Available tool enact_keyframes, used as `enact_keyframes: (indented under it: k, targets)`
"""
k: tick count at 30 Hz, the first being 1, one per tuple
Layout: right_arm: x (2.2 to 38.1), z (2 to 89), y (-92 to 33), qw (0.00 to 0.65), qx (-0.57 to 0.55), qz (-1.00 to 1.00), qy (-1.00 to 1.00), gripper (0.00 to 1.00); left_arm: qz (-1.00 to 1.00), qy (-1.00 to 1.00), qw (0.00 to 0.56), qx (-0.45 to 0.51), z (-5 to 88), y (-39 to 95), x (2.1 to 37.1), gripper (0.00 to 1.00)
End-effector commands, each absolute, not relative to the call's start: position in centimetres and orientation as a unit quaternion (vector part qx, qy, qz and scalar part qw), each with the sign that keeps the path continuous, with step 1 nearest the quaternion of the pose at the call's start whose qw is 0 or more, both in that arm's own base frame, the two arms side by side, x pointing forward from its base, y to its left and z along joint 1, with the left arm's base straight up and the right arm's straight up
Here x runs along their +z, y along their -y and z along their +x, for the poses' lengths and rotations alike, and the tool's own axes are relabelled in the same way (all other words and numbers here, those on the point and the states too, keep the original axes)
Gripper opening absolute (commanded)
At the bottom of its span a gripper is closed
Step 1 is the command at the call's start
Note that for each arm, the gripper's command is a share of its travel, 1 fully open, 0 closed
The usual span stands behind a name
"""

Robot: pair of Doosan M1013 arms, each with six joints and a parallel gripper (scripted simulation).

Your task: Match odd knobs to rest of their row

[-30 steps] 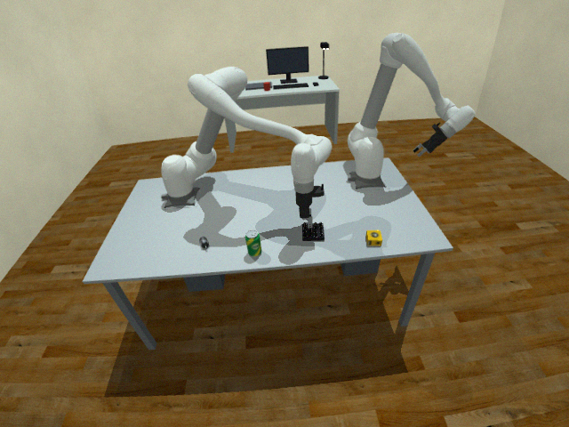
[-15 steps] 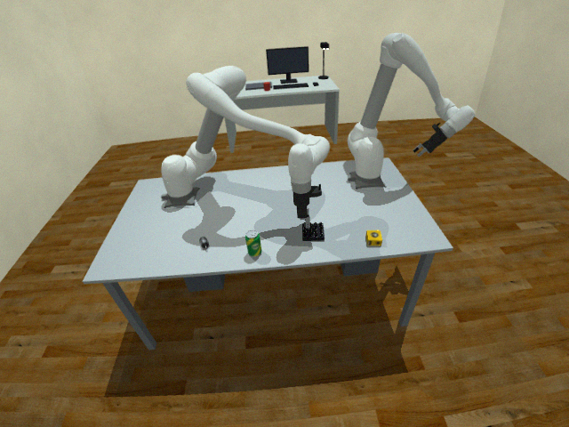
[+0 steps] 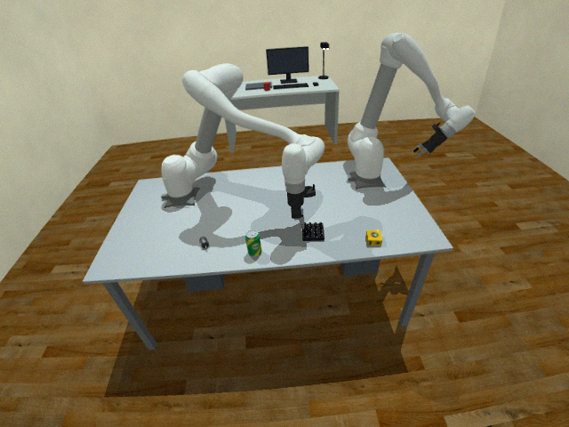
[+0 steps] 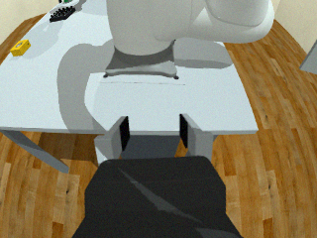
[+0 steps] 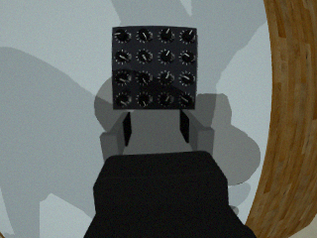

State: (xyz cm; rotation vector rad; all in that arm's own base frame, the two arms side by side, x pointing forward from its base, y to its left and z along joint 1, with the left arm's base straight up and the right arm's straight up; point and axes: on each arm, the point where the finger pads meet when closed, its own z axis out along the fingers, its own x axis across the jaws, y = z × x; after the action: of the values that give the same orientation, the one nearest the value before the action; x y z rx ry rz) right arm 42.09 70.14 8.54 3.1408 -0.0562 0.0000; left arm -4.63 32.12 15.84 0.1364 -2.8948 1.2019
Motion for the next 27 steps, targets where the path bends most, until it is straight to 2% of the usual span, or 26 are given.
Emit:
enact_keyframes:
  k: [1, 27]
  targets:
    - [8.65, 42.06, -69.67, -0.001, 0.000, 1.000, 0.018, 1.00, 0.043, 0.923, 0.002, 0.383, -4.64, -32.15, 15.88, 1.00]
    - [8.64, 41.98, -68.69, -0.001, 0.000, 1.000, 0.018, 1.00, 0.043, 0.923, 0.002, 0.383, -4.64, -32.15, 15.88, 1.00]
